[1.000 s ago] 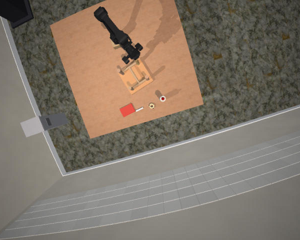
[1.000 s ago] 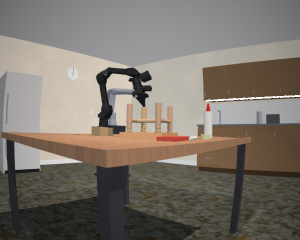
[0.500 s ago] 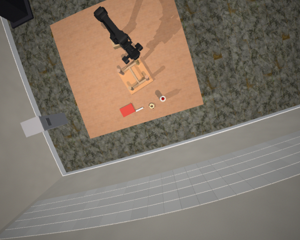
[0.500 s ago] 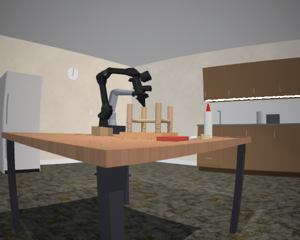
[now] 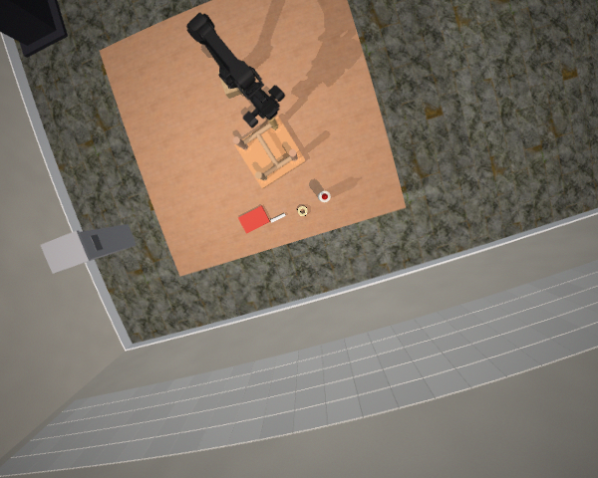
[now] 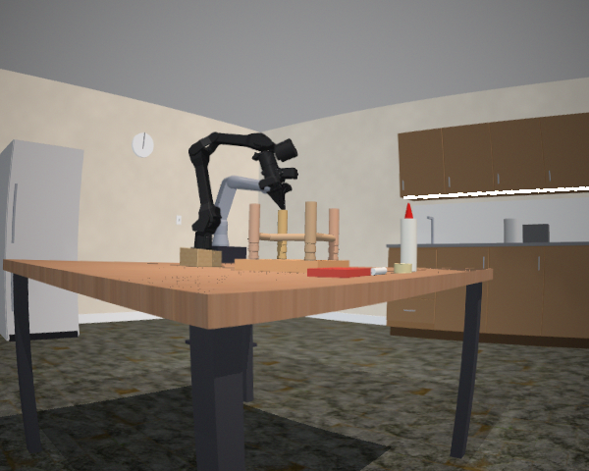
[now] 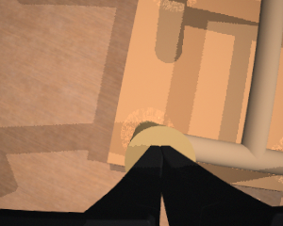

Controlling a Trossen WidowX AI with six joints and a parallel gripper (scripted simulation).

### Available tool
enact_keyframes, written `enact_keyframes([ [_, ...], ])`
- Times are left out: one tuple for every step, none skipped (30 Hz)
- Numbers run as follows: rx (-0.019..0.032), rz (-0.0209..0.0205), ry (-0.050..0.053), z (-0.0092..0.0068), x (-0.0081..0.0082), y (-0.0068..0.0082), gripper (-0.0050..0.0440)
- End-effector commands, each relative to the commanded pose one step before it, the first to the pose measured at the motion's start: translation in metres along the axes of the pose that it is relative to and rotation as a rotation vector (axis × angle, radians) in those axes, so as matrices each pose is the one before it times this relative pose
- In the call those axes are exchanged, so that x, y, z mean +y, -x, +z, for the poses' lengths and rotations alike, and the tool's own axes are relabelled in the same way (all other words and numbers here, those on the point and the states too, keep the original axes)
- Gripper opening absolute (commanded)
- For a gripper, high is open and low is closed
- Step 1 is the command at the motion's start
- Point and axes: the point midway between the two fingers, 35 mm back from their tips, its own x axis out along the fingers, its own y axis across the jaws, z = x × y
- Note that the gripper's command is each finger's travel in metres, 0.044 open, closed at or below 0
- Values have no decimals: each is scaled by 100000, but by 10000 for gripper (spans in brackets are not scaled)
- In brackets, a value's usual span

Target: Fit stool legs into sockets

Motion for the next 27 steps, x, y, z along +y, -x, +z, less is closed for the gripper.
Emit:
enact_keyframes([
  [6735,-344,-513,-640,-147,-1845,0],
  [-223,10,18,57,4,153,0],
  [-223,10,18,57,4,153,0],
  [-223,10,18,56,4,153,0],
  [-223,9,18,56,4,154,0],
  [-223,9,18,55,4,154,0],
  [-223,9,18,54,4,154,0],
  [-223,9,18,54,4,154,0],
  [-223,9,18,53,4,154,0],
  [-223,9,18,53,4,155,0],
  [-223,9,18,52,4,155,0],
  [-223,9,18,52,4,155,0],
  [-223,9,18,51,4,155,0],
  [-223,9,18,50,4,155,0],
  [0,0,0,0,0,0,0],
  [0,0,0,0,0,0,0],
  [-223,9,18,50,4,156,0],
  [-223,9,18,49,4,156,0],
  [-223,9,18,49,5,156,0],
  [-223,8,19,48,5,156,0],
  [-223,8,19,47,5,156,0],
  [-223,8,19,47,5,156,0],
  [-223,8,19,46,5,157,0],
  [-223,8,19,46,5,157,0],
  [-223,8,19,45,5,157,0],
  [-223,8,19,44,5,157,0],
  [-223,8,19,44,5,157,0],
])
